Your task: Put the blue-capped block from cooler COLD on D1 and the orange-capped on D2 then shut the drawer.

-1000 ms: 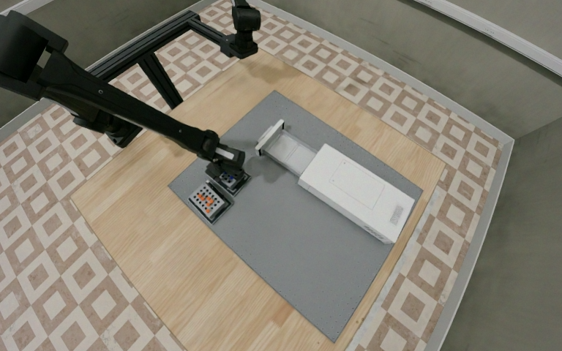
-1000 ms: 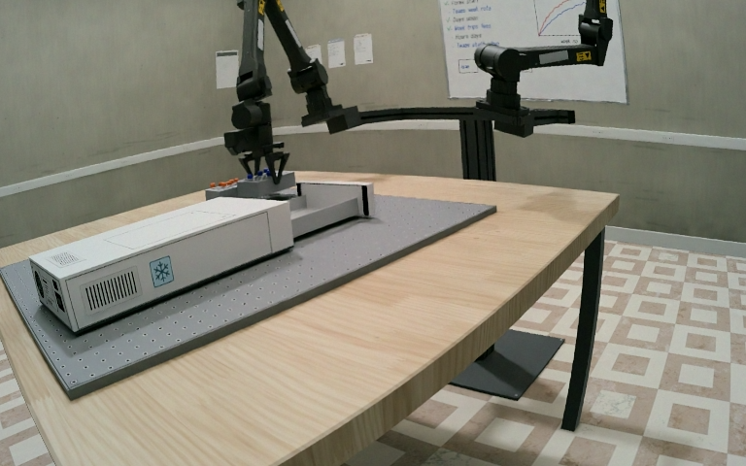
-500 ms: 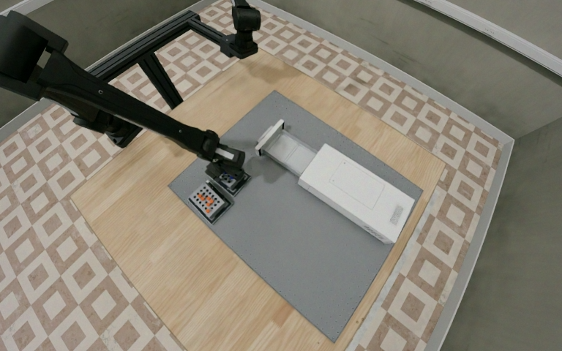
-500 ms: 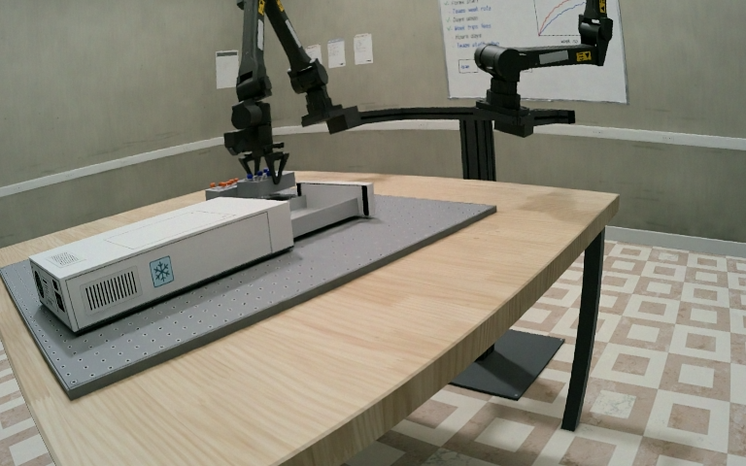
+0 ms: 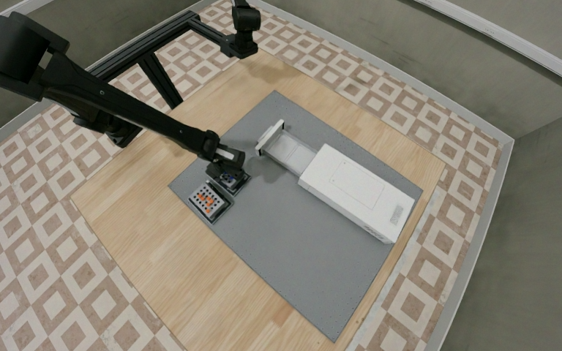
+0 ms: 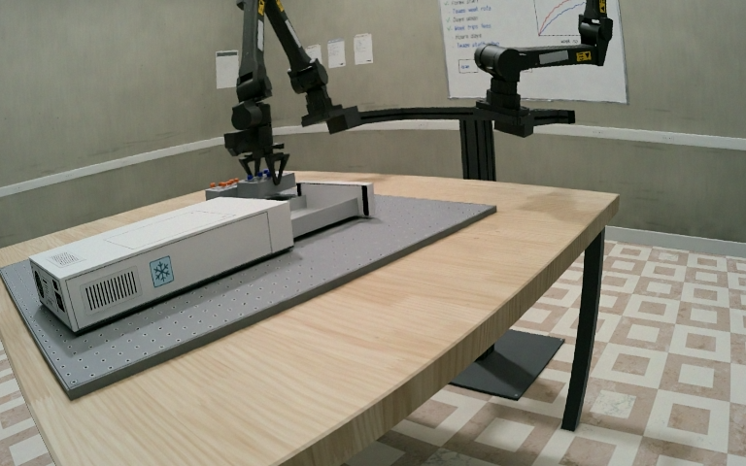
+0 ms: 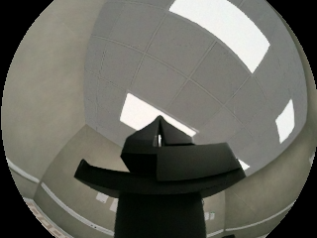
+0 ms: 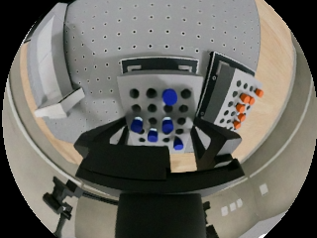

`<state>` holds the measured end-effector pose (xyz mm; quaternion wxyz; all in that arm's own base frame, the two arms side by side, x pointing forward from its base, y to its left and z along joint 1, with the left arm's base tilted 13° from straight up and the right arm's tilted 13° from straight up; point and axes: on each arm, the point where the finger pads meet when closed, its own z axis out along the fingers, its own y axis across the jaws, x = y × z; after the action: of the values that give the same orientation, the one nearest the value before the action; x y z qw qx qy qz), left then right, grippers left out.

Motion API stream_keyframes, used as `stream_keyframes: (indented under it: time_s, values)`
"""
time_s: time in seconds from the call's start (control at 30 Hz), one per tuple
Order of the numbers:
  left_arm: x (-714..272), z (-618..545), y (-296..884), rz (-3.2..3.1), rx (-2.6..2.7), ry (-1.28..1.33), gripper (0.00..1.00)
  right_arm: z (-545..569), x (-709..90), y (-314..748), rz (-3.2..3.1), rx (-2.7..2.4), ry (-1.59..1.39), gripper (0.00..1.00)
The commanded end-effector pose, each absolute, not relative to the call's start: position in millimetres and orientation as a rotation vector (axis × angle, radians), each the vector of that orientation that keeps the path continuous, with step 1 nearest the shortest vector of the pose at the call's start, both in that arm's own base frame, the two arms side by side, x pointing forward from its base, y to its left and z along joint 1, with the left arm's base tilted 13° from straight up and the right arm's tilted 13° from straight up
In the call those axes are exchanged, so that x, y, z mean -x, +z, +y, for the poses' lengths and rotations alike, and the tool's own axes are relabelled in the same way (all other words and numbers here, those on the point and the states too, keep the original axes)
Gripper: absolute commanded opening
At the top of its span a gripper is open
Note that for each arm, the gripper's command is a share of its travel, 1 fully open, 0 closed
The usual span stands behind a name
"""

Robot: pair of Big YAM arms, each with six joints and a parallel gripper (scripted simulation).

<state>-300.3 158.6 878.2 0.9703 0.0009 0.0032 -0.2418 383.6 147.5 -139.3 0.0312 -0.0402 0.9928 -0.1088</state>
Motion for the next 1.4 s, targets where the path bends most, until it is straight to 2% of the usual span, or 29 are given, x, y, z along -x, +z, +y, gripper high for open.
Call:
stream_keyframes:
  time_s: [0.0,1.37]
  values:
    - [279.0,148.5,885.9,0.041,-0.012,-0.49,0.0,165.5,-421.8,-123.0,2.986,0.129,-0.276,0.0]
    - [279.0,148.5,885.9,0.041,-0.012,-0.49,0.0,165.5,-424.9,-124.9,2.975,0.129,-0.268,0.0]
